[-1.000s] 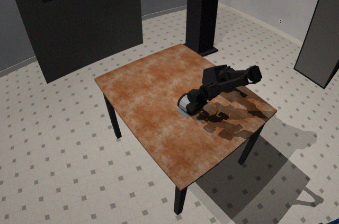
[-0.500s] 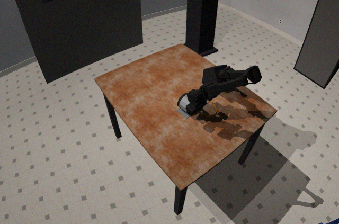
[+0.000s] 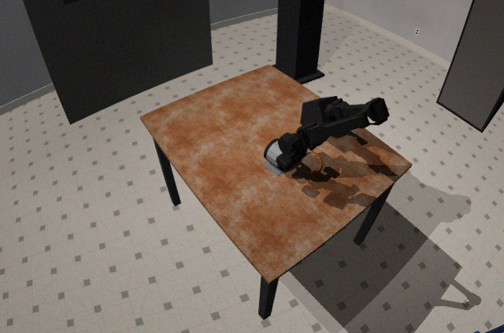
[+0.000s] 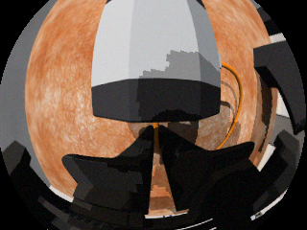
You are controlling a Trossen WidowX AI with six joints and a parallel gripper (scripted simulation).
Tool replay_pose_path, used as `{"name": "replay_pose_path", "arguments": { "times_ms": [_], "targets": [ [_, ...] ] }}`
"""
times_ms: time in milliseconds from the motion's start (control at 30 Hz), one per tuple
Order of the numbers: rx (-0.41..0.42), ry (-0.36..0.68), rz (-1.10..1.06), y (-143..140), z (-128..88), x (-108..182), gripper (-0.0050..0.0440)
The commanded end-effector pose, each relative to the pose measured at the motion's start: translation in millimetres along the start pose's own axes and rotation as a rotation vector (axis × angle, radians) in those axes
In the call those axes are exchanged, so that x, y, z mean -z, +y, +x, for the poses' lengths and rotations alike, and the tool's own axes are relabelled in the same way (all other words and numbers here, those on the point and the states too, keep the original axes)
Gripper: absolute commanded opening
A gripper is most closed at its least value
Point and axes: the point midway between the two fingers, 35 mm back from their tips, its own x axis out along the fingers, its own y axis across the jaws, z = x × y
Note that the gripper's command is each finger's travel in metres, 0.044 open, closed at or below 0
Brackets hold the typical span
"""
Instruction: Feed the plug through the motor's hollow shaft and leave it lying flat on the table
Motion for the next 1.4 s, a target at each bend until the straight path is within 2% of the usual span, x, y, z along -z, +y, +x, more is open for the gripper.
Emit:
{"name": "replay_pose_path", "arguments": {
  "times_ms": [0, 367, 500, 533, 667, 800, 933, 1100, 1367],
  "targets": [
    [0.000, -0.001, 0.002, 0, 1, -3, 0.0000],
    [0.002, -0.002, 0.007, 0, 2, -10, 0.0000],
    [0.004, -0.004, 0.012, -1, 1, -9, 0.0096],
    [0.004, -0.004, 0.012, -1, 1, -9, 0.0100],
    [0.003, -0.004, 0.012, 0, 0, -7, 0.0100],
    [0.002, -0.002, 0.007, 1, -17, 14, 0.0100],
    [0.002, -0.002, 0.007, 1, -17, 14, 0.0100],
    [0.002, -0.002, 0.007, -2, -3, 2, 0.0100],
    [0.002, -0.002, 0.007, -2, 0, 1, 0.0100]
  ]
}}
